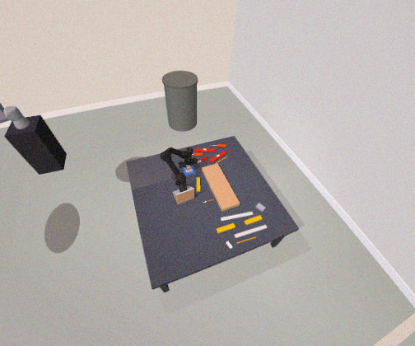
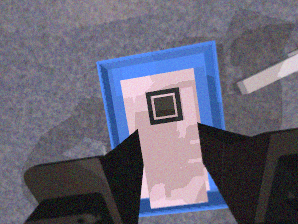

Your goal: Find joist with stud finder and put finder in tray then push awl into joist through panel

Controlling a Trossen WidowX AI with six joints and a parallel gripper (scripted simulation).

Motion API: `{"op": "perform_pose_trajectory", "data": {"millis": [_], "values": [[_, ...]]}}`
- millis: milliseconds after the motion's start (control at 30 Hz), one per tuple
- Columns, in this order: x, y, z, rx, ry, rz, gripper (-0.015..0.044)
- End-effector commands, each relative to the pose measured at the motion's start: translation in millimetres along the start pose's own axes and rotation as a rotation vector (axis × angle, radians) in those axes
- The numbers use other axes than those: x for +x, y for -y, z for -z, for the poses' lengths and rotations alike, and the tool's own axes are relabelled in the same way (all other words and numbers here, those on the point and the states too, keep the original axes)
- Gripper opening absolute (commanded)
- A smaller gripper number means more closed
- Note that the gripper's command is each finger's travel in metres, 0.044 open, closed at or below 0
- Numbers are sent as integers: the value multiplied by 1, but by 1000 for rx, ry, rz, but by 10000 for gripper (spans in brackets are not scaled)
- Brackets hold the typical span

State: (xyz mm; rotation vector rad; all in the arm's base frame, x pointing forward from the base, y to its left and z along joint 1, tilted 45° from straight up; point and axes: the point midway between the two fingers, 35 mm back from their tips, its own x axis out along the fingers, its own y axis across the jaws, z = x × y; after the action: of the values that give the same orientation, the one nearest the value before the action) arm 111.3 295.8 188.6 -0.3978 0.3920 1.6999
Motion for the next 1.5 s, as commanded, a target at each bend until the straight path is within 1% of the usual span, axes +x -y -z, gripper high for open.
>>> {"op": "perform_pose_trajectory", "data": {"millis": [0, 400, 467, 567, 700, 733, 833, 867, 1000, 1133, 1267, 1467], "values": [[2, 1, 1, 3, 1, 5, 0], [1, 0, 0, 0, 0, 0, 315], [-5, 2, -1, -1, -4, 0, 368], [-29, 6, -7, -4, -15, -1, 440], [-81, 2, -22, -1, -12, -1, 440], [-88, 0, -24, 0, -9, 0, 440], [-91, 0, -25, 0, -7, 0, 440], [-73, 7, -16, 15, -25, 1, 440], [-73, 34, 4, 100, -73, 50, 440], [-78, 81, 50, 272, -161, 138, 440], [-90, 122, 107, 491, -234, 198, 440], [-115, 157, 208, 853, -305, 252, 440]]}}
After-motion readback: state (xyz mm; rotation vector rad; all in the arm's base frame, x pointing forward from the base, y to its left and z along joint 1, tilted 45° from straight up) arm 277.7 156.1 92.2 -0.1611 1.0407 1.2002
